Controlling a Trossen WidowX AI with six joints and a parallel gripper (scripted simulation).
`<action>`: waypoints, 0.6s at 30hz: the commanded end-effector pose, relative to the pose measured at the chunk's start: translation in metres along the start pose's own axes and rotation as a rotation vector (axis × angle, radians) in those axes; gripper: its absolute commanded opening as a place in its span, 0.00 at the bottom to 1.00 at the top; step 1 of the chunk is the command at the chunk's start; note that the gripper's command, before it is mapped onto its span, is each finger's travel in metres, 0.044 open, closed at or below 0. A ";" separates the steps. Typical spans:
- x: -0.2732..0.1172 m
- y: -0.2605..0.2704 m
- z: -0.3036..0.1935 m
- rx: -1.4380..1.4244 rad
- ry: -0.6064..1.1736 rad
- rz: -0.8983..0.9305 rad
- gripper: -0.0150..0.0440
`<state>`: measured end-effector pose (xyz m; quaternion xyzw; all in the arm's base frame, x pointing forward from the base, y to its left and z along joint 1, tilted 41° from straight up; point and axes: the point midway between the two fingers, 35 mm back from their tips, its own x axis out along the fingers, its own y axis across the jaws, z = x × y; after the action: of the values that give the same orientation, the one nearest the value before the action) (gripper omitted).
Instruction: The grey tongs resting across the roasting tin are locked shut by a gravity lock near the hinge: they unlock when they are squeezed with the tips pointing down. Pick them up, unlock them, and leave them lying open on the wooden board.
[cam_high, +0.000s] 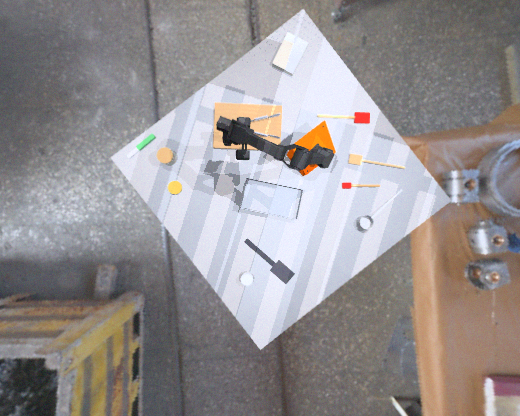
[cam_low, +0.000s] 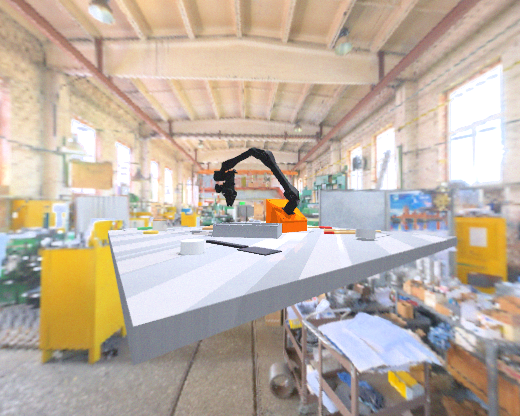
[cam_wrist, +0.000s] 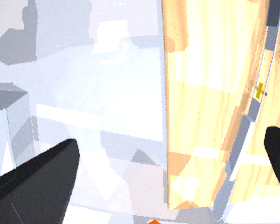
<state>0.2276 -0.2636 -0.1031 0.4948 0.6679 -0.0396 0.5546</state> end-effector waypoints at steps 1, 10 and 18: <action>-0.015 0.025 -0.006 0.011 0.005 0.008 1.00; -0.050 0.022 -0.006 -0.002 0.000 0.000 1.00; -0.062 0.021 -0.007 -0.007 -0.001 -0.002 1.00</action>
<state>0.2310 -0.2851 -0.0445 0.4962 0.6665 -0.0396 0.5549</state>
